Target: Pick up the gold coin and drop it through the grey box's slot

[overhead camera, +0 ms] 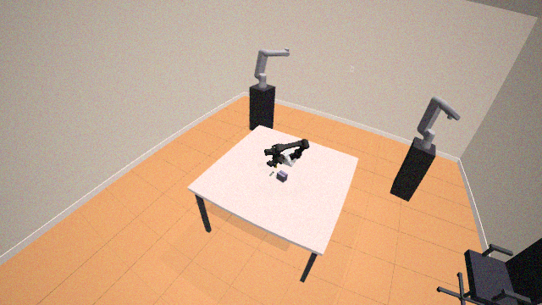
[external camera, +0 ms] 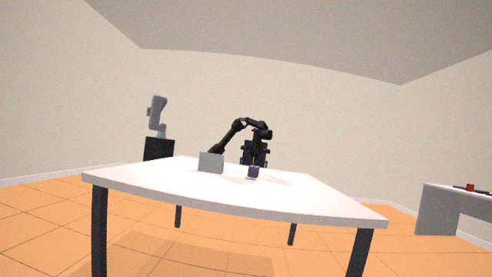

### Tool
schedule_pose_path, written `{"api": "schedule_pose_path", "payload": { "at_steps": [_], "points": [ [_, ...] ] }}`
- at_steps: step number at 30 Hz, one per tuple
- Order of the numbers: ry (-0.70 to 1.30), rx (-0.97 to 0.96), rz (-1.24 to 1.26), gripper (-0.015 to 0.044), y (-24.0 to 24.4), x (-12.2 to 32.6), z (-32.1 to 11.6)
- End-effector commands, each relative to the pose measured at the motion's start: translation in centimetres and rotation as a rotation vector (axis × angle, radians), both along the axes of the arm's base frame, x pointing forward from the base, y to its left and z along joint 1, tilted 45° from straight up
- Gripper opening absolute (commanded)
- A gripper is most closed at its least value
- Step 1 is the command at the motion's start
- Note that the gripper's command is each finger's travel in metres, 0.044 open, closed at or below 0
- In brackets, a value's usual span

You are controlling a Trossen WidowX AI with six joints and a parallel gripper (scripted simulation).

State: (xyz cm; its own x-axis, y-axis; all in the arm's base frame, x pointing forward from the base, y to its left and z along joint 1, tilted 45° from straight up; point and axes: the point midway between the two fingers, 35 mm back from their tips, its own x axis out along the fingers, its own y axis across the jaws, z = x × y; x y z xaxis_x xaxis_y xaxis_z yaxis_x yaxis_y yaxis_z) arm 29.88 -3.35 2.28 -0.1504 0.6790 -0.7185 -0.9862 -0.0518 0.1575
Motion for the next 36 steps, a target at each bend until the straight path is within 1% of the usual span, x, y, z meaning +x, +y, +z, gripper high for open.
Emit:
{"api": "schedule_pose_path", "payload": {
  "at_steps": [1, 28, 36],
  "points": [
    [0.005, 0.002, -0.007, 0.0, 0.9, 0.0, 0.9],
    [0.012, 0.015, -0.014, 0.0, 5.9, -0.2, 5.7],
    [0.006, 0.012, -0.007, 0.0, 5.6, 0.0, 5.3]
  ]
}}
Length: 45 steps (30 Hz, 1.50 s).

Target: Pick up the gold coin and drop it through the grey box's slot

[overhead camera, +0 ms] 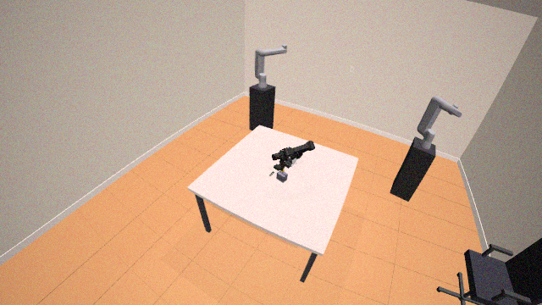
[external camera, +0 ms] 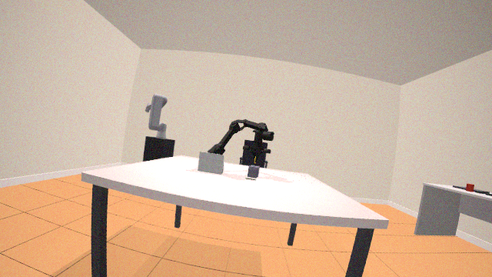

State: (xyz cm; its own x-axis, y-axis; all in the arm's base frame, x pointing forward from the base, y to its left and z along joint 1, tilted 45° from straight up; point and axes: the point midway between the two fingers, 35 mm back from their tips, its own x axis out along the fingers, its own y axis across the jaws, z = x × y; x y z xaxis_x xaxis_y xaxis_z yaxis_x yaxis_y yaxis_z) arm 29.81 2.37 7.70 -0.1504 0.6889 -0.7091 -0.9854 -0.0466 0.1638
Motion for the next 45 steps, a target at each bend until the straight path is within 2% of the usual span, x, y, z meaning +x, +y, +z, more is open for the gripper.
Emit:
{"api": "schedule_pose_path", "payload": {
  "at_steps": [1, 45],
  "points": [
    [-0.001, -0.001, 0.0, 0.0, -0.13, 0.04, -0.1],
    [0.009, -0.005, -0.01, 0.0, 0.86, -0.23, -0.04]
  ]
}}
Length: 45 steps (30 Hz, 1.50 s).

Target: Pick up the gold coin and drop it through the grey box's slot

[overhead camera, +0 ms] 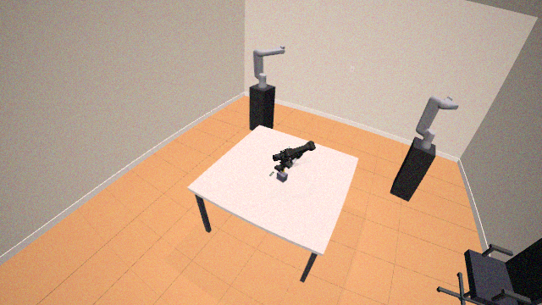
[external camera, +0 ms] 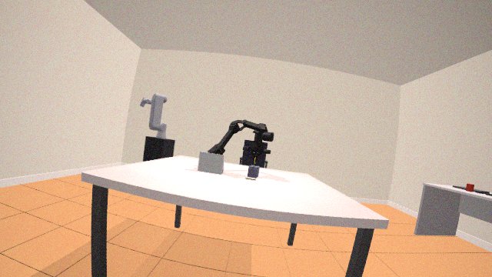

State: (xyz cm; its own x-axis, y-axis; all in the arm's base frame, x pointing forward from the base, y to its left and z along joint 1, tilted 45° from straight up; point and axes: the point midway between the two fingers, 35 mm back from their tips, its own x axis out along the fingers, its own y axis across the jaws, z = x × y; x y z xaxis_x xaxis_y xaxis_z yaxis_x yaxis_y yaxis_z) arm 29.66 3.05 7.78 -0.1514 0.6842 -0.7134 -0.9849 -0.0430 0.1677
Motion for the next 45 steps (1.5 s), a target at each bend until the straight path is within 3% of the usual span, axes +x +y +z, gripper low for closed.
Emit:
{"api": "schedule_pose_path", "payload": {
  "at_steps": [1, 28, 34, 43, 45],
  "points": [
    [0.006, 0.002, -0.008, 0.0, 0.21, -0.09, -0.16],
    [0.006, 0.002, -0.008, 0.0, 1.02, -0.28, -1.02],
    [0.001, 0.0, -0.002, 0.0158, 0.87, -0.21, -0.87],
    [0.001, 0.0, -0.002, 0.0161, 0.87, -0.21, -0.87],
    [0.002, 0.0, -0.002, 0.0213, 0.67, -0.16, -0.67]
  ]
}}
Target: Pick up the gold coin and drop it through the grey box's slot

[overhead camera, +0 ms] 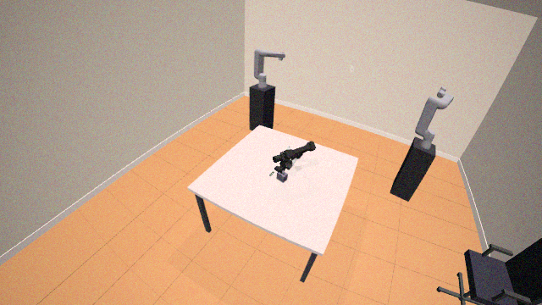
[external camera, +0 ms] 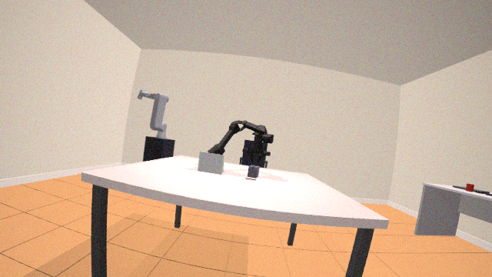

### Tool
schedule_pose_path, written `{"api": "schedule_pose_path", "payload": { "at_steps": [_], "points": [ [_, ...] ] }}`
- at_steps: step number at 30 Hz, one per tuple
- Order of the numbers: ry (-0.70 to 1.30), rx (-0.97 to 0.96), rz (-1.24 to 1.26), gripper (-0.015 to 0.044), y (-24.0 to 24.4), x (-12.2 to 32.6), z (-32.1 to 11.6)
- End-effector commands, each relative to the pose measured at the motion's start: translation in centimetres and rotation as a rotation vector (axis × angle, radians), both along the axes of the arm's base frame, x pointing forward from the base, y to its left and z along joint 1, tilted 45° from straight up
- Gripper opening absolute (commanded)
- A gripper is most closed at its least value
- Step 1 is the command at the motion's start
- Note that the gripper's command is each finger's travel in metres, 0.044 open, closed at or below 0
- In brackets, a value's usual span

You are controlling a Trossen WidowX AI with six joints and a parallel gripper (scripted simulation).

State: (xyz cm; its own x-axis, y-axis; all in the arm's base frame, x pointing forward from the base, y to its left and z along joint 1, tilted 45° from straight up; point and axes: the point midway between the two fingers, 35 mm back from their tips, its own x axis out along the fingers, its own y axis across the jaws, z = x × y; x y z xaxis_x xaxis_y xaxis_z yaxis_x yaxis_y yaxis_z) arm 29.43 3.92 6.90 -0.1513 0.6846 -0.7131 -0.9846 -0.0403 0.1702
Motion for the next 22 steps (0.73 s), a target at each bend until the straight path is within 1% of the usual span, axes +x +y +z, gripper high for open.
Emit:
{"api": "schedule_pose_path", "payload": {
  "at_steps": [1, 7, 9, 12, 22],
  "points": [
    [-0.001, 0.0, 0.001, 0.0239, -0.5, 0.1, 0.5],
    [0.0, 0.0, 0.0, 0.0397, -1.4, 0.3, 1.4],
    [0.004, 0.001, -0.001, 0.044, -2.7, 0.5, 2.8],
    [0.008, 0.004, -0.001, 0.044, -4.1, 0.5, 4.4],
    [0.008, 0.004, -0.001, 0.044, -4.1, 0.5, 4.4]
  ]
}}
